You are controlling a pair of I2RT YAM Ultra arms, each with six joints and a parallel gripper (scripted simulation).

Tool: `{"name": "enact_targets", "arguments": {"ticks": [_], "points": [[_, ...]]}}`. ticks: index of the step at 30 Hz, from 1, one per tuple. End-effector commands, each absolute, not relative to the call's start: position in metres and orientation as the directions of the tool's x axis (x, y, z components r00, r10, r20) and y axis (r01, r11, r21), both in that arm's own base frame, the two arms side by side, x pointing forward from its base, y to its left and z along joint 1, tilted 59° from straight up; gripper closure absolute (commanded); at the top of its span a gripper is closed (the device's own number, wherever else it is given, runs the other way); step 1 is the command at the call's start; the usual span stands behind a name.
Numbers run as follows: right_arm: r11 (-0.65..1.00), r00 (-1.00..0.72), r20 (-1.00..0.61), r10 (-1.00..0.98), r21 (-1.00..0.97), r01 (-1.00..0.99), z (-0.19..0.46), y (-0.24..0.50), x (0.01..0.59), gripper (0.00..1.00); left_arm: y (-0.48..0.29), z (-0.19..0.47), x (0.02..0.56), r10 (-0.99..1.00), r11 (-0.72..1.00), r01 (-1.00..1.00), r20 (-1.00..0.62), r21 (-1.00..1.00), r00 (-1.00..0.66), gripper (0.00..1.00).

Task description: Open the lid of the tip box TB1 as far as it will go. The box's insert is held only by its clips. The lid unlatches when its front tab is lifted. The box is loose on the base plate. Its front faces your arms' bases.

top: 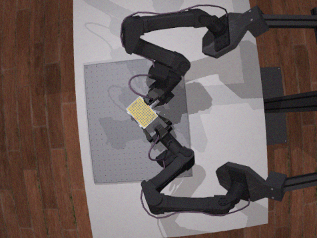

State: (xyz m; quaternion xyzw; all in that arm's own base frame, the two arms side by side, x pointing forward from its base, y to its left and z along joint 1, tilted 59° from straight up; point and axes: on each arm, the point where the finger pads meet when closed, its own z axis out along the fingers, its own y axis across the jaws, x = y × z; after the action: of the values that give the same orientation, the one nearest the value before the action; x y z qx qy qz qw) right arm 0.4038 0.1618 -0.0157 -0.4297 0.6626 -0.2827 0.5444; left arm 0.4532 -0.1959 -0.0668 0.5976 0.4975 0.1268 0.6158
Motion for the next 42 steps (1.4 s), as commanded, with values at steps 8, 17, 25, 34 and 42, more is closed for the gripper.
{"name": "enact_targets", "arguments": {"ticks": [8, 17, 25, 34, 42], "points": [[0.462, 0.011, -0.482, -0.876, -0.846, -0.265, -0.020, 0.177, 0.415, 0.57, -0.201, -0.068, 0.450, 0.742, 0.245, 0.454, -0.467, 0.857, 0.481, 0.17], [0.460, 0.015, -0.481, -0.876, -0.847, -0.266, -0.019, 0.176, 0.415, 0.65, -0.201, -0.068, 0.450, 0.742, 0.245, 0.454, -0.467, 0.857, 0.481, 0.17], [0.460, 0.014, -0.481, -0.877, -0.847, -0.267, -0.018, 0.175, 0.414, 0.74, -0.201, -0.068, 0.450, 0.742, 0.245, 0.454, -0.467, 0.857, 0.481, 0.17], [0.459, 0.011, -0.479, -0.878, -0.846, -0.271, -0.017, 0.173, 0.411, 0.86, -0.201, -0.068, 0.450, 0.742, 0.245, 0.454, -0.467, 0.857, 0.481, 0.17], [0.474, 0.036, -0.492, -0.870, -0.852, -0.222, 0.001, 0.189, 0.418, 0.88, -0.201, -0.068, 0.450, 0.742, 0.245, 0.454, -0.467, 0.857, 0.481, 0.17]]}}
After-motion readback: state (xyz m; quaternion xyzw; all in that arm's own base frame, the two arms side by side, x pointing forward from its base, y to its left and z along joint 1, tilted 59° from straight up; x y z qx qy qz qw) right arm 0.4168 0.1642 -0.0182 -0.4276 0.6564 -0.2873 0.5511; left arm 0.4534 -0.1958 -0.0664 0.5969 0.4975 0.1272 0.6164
